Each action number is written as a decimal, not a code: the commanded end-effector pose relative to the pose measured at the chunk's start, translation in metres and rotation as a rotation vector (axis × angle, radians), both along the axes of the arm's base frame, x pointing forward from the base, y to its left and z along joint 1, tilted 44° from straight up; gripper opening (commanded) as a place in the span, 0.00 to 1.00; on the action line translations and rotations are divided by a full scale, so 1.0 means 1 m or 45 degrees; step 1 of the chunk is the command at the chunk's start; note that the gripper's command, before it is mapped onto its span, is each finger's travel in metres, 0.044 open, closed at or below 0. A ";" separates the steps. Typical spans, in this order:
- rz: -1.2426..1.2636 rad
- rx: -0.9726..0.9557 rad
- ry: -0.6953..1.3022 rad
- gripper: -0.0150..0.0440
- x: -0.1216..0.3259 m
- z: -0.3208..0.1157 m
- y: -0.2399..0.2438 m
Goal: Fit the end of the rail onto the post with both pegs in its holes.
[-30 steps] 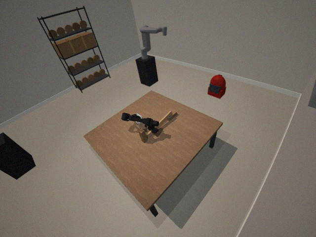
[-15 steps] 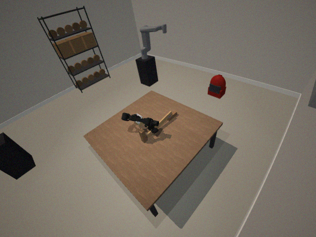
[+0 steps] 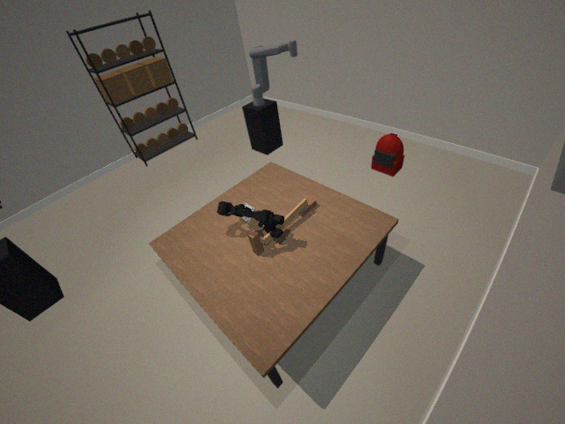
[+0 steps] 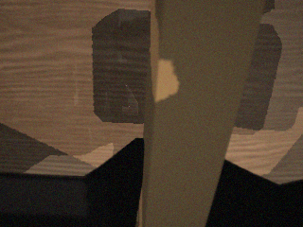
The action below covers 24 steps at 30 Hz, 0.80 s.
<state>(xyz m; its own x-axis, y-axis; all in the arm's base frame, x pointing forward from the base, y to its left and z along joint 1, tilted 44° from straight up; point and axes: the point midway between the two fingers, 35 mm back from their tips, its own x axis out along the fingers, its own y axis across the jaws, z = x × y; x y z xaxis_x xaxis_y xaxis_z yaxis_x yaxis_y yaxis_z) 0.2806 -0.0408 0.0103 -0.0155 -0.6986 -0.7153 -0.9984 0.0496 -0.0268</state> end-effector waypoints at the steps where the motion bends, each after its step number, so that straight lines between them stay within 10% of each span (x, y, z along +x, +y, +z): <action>1: 0.008 0.009 -0.005 0.25 0.002 0.002 0.004; 24: 0.008 0.010 -0.005 0.25 0.003 0.010 0.012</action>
<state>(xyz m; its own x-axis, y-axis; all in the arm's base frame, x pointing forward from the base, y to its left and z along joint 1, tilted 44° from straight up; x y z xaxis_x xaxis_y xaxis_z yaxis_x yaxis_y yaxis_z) 0.2818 -0.0329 0.0193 -0.0144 -0.7016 -0.7125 -0.9985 0.0472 -0.0263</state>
